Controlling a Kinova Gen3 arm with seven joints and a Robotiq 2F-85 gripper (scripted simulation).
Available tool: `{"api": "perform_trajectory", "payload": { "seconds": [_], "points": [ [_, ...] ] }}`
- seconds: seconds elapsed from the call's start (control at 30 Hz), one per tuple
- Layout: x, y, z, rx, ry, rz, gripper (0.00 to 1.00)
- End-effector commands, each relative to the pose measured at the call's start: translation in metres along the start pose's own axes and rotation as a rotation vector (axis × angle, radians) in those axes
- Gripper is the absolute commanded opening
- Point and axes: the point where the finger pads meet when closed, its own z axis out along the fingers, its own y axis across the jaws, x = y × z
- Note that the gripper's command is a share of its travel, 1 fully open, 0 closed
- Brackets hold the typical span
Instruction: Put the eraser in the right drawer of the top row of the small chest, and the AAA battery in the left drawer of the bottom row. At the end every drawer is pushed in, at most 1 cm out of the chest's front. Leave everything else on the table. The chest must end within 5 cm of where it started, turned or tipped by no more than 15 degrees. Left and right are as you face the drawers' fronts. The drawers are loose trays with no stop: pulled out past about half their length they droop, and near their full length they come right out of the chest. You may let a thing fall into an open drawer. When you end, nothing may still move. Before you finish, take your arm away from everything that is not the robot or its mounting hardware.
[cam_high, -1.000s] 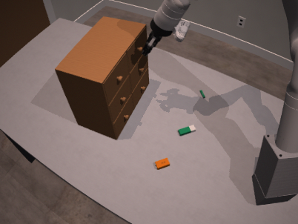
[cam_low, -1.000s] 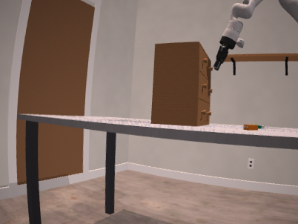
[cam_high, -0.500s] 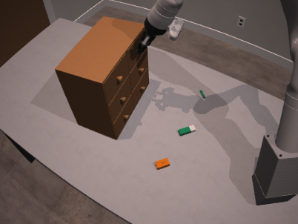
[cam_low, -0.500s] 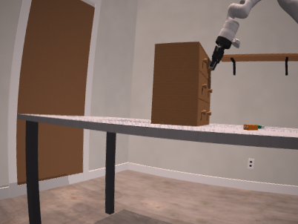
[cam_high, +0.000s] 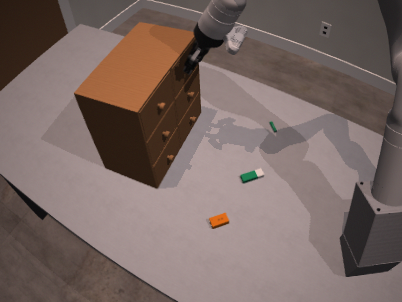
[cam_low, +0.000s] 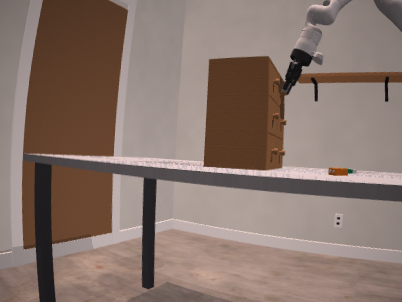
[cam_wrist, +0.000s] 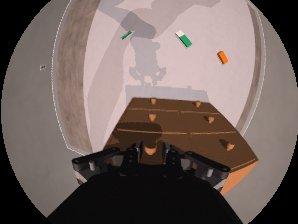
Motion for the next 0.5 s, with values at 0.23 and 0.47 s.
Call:
{"api": "perform_trajectory", "payload": {
  "seconds": [0.23,0.47],
  "points": [
    [-0.0011,-0.0019,0.0010,0.002,0.001,0.003,0.33],
    [-0.0011,-0.0019,0.0010,0.002,0.001,0.003,0.13]
  ]
}}
